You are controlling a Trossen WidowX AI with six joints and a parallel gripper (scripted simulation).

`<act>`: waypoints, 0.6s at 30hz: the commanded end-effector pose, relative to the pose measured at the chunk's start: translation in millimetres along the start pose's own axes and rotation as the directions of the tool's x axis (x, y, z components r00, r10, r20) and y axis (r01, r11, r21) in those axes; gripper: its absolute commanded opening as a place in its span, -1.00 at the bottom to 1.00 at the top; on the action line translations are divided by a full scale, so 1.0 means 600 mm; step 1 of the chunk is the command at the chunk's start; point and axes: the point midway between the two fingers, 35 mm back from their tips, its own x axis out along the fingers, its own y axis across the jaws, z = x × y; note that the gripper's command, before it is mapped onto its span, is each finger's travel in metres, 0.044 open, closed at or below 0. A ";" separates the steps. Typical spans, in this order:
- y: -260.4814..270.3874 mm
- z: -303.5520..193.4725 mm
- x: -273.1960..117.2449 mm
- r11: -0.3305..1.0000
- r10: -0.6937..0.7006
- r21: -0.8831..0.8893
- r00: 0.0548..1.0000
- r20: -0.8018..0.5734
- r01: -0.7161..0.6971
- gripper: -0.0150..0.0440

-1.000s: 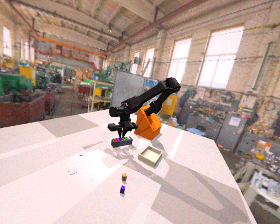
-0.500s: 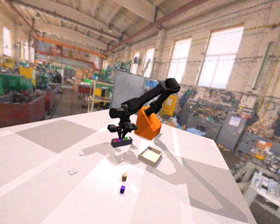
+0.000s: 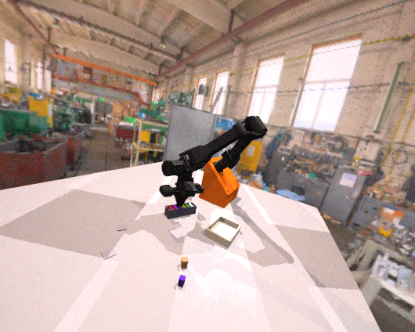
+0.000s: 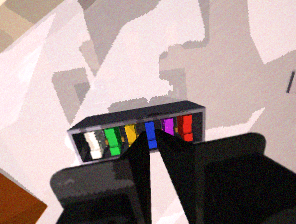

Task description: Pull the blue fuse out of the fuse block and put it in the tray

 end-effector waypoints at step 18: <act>-0.001 0.000 -0.013 1.000 0.000 0.000 1.000 0.000 0.000 -0.49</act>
